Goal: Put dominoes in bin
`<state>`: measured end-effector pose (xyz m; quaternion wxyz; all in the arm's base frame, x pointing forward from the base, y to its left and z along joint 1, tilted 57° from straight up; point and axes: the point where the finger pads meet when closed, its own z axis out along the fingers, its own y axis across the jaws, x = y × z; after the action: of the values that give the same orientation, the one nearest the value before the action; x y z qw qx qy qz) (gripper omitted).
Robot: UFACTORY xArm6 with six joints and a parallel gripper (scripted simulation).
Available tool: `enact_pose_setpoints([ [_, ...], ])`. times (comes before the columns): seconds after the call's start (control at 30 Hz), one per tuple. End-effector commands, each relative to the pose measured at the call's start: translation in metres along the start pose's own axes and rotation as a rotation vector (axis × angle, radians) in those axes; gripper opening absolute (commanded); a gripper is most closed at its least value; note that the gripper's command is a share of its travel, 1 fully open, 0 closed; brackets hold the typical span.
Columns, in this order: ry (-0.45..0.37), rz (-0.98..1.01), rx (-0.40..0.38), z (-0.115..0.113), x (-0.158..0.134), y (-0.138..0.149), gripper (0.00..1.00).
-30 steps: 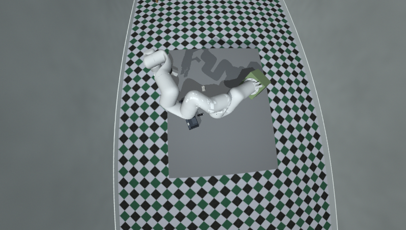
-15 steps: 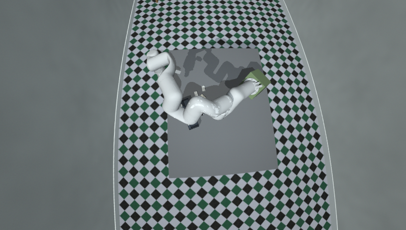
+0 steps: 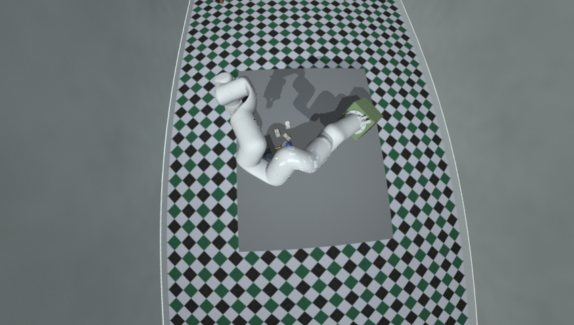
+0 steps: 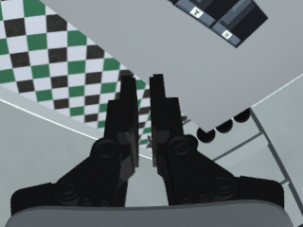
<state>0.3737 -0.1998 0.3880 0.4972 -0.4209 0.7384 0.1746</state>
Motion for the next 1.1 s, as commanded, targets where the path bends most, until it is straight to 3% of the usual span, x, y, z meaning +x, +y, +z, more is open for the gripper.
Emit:
enact_pose_setpoints([
  [0.0, 0.006, -0.122, 0.030, -0.001, 0.002, 0.008, 0.07],
  [1.07, 0.159, -1.037, 0.092, 0.016, 0.036, 0.081, 0.07],
])
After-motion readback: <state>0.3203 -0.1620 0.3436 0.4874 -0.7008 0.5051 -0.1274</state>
